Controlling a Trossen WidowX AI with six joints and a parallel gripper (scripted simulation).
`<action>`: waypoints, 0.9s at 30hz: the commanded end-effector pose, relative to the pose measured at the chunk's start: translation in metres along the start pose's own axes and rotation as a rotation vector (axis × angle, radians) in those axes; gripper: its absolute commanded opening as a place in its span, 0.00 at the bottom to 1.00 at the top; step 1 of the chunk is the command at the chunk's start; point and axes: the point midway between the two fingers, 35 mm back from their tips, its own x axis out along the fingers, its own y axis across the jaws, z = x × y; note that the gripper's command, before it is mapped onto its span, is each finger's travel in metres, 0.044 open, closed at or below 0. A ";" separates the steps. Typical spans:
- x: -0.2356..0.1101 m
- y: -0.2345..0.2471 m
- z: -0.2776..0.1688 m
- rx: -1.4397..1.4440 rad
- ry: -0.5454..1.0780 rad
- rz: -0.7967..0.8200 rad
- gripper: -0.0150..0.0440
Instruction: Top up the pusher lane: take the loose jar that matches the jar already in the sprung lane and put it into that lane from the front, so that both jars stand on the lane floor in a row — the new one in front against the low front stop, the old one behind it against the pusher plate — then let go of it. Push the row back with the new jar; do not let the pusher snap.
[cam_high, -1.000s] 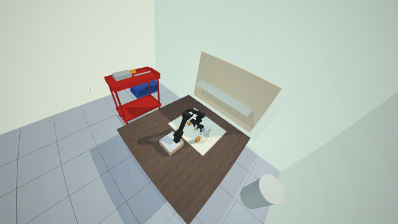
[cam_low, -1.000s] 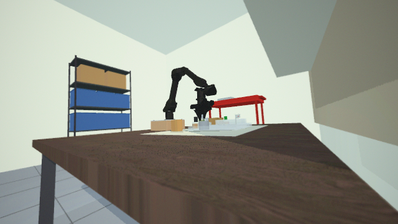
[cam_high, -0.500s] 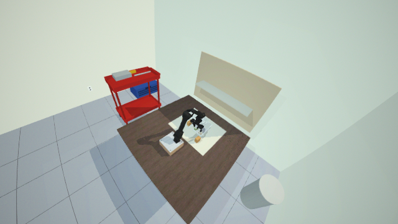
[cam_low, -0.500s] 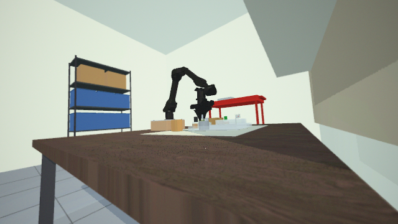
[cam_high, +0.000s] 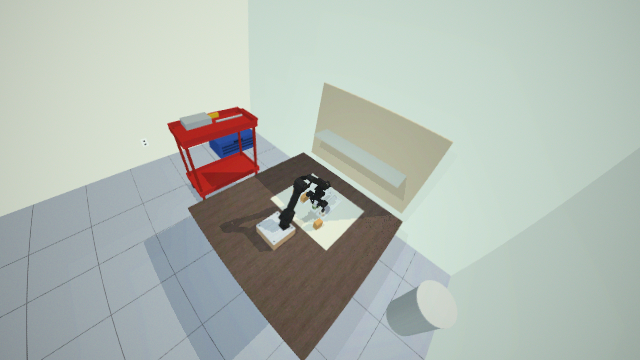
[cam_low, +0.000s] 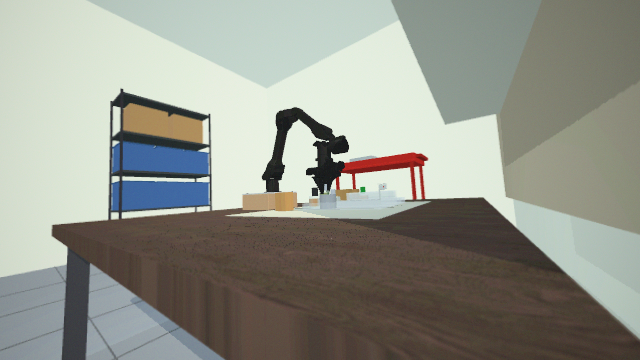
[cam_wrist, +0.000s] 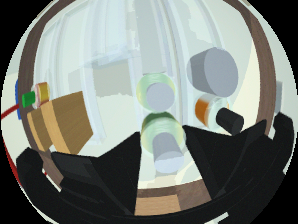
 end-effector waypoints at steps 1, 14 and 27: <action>-0.003 0.000 0.010 0.002 -0.031 0.001 0.25; -0.004 0.000 0.012 0.002 -0.031 0.001 0.25; -0.004 0.000 0.013 0.002 -0.031 0.001 0.25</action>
